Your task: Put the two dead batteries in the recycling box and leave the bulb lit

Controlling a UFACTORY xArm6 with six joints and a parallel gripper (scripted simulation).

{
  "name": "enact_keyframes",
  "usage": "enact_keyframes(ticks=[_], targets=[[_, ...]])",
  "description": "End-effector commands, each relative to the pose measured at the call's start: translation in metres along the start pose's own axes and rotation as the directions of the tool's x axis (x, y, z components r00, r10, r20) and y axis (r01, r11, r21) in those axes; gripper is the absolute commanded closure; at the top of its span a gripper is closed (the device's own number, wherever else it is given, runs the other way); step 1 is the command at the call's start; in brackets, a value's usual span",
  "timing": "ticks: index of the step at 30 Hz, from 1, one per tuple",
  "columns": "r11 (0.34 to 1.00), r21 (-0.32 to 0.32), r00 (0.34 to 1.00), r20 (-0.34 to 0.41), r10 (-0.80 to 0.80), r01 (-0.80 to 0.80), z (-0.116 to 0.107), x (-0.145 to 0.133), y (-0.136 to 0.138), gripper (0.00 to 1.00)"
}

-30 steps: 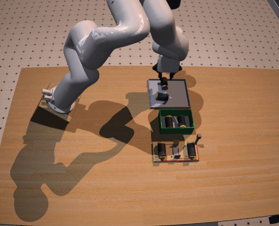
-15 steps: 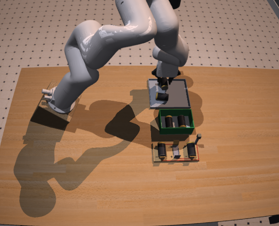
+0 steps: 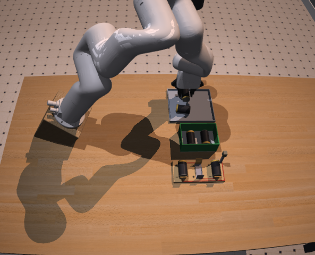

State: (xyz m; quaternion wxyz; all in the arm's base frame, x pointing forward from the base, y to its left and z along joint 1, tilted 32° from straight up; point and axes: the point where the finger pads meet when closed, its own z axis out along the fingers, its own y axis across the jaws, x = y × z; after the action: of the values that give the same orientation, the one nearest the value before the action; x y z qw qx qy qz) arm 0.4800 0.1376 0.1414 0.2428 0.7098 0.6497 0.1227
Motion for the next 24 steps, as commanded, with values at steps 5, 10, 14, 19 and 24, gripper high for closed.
enact_keyframes(ticks=[5, 10, 14, 19, 24], targets=[[1.000, -0.004, 1.000, -0.002, 0.001, -0.001, -0.0005, 0.0007, 0.0017, 0.49], [1.000, -0.004, 1.000, -0.002, 0.001, -0.001, -0.0005, 0.0007, 0.0017, 0.72], [1.000, -0.004, 1.000, -0.002, 0.001, -0.001, -0.0005, 0.0007, 0.0017, 0.72], [1.000, -0.004, 1.000, -0.002, 0.001, -0.001, -0.0005, 0.0007, 0.0017, 0.72], [1.000, -0.004, 1.000, -0.002, 0.001, -0.001, -0.0005, 0.0007, 0.0017, 0.72]])
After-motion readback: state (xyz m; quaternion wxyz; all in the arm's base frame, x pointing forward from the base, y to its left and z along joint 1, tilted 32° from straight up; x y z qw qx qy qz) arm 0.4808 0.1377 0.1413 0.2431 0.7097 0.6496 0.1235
